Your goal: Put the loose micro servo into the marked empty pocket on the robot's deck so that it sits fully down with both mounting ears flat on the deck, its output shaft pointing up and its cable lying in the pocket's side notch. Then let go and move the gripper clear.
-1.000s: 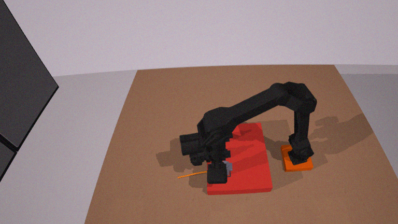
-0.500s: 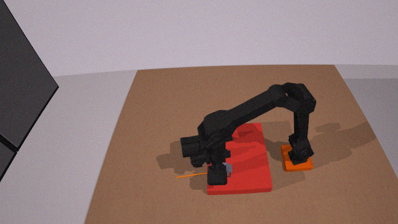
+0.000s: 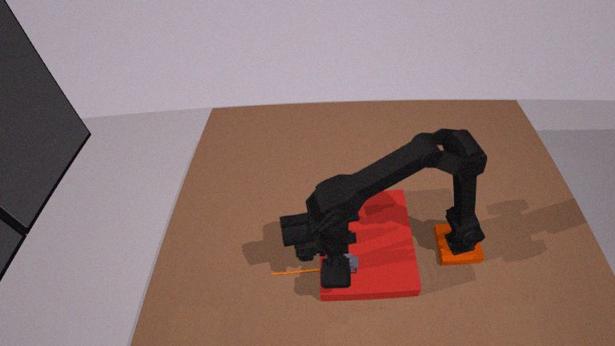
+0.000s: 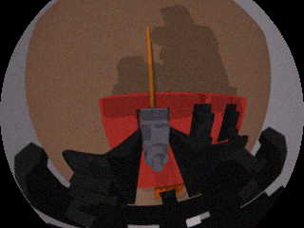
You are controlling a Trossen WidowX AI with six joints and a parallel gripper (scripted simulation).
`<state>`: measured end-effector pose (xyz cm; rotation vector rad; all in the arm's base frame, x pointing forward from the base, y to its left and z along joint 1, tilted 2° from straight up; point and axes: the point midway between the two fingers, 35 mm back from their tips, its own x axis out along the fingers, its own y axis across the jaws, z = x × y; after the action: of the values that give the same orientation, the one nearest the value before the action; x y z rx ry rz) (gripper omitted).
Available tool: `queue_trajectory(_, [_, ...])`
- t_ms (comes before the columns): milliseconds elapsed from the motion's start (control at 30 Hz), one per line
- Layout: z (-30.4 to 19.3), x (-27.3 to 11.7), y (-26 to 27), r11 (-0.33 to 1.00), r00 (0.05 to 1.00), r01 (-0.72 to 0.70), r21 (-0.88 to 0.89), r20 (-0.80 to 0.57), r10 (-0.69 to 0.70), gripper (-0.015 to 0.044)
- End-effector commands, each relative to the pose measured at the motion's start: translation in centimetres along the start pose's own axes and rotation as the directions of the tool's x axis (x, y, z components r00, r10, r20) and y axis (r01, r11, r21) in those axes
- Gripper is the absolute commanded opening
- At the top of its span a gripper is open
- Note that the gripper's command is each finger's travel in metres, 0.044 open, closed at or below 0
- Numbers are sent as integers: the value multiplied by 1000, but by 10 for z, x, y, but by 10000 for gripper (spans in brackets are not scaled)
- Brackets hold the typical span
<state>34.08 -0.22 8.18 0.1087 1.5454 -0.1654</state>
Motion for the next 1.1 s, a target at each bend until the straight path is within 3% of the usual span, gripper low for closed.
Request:
queue_trajectory(0, [0, 4, 0, 1000, 1000, -1, -6, 0, 1, 0])
queue_trajectory(533, [0, 17, 0, 1000, 1000, -1, -6, 0, 1, 0])
queue_trajectory(767, [0, 15, 0, 1000, 1000, -1, -6, 0, 1, 184])
queue_trajectory(1067, [-3, -20, -1, 1000, 1000, -1, -6, -1, 1, 187])
